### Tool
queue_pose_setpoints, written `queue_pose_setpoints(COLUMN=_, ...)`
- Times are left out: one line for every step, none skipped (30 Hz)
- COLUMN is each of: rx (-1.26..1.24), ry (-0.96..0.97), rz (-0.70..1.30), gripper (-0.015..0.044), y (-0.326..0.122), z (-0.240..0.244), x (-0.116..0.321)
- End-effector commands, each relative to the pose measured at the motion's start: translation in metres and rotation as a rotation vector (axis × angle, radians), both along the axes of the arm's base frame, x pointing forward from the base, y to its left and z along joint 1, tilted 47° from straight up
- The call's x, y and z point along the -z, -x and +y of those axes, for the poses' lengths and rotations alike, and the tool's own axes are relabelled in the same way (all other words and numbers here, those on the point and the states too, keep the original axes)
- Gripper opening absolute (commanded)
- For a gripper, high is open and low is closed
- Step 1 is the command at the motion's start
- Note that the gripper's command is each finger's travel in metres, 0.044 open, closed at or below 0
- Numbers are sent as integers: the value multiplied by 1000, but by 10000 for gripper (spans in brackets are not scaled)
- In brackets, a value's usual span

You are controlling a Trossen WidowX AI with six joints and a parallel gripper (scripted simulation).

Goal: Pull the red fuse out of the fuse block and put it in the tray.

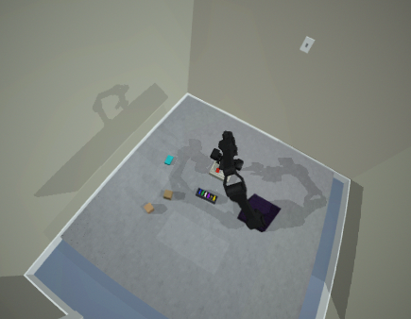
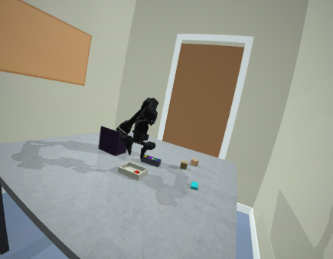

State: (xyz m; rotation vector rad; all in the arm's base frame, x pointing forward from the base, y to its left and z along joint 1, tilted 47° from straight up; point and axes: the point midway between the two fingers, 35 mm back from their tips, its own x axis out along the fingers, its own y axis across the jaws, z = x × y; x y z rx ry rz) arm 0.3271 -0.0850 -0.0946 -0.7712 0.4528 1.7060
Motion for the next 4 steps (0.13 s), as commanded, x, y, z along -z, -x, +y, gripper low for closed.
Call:
queue_pose_setpoints(rx=0, ry=0, rz=0, gripper=330, y=0, z=0, x=0)
queue_pose_setpoints(rx=0, ry=0, rz=0, gripper=330, y=0, z=0, x=0)
queue_pose_setpoints(rx=0, ry=0, rz=0, gripper=330, y=0, z=0, x=0)
queue_pose_setpoints(rx=0, ry=0, rz=0, gripper=330, y=0, z=0, x=0)
